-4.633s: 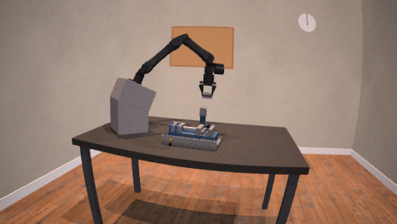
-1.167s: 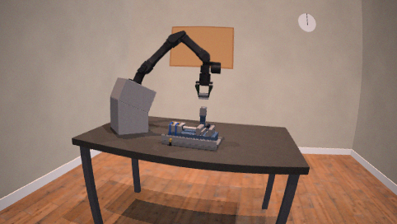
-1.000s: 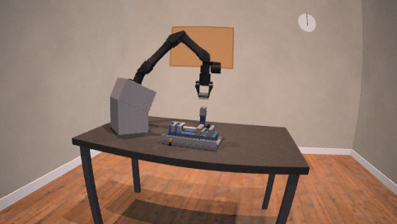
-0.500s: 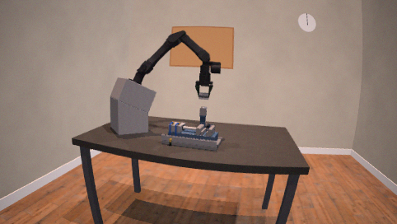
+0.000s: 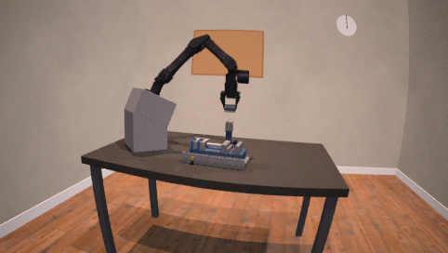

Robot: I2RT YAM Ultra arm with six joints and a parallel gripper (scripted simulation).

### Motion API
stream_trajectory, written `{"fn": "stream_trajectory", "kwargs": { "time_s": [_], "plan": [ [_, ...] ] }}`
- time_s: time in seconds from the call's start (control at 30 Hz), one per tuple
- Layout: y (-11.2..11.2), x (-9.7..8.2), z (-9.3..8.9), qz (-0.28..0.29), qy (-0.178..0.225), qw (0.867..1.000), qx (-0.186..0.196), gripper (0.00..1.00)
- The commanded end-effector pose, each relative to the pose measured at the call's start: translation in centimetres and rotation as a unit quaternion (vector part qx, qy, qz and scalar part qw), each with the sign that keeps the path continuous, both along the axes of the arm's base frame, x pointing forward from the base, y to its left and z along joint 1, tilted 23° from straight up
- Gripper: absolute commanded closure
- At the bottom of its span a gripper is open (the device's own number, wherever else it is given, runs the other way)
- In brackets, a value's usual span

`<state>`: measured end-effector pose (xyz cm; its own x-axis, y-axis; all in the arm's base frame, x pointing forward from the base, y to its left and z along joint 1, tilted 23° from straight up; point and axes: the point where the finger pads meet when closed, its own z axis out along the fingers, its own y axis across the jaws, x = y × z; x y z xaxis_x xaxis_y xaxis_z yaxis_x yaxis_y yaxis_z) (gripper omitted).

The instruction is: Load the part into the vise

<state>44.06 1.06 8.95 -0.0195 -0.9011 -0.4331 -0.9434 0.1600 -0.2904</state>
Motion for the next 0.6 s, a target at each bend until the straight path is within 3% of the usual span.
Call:
{"fn": "stream_trajectory", "kwargs": {
  "time_s": [0.0, 0.4, 0.57],
  "plan": [
    [0.0, -0.2, -0.3, 0.008, -0.001, 0.999, 0.034, 1.00],
    [-0.2, 0.4, 1.0, 0.026, -0.024, 0.996, 0.086, 1.00],
    [-0.2, 0.4, 0.6, 0.034, -0.024, 0.992, 0.115, 1.00]
  ]
}}
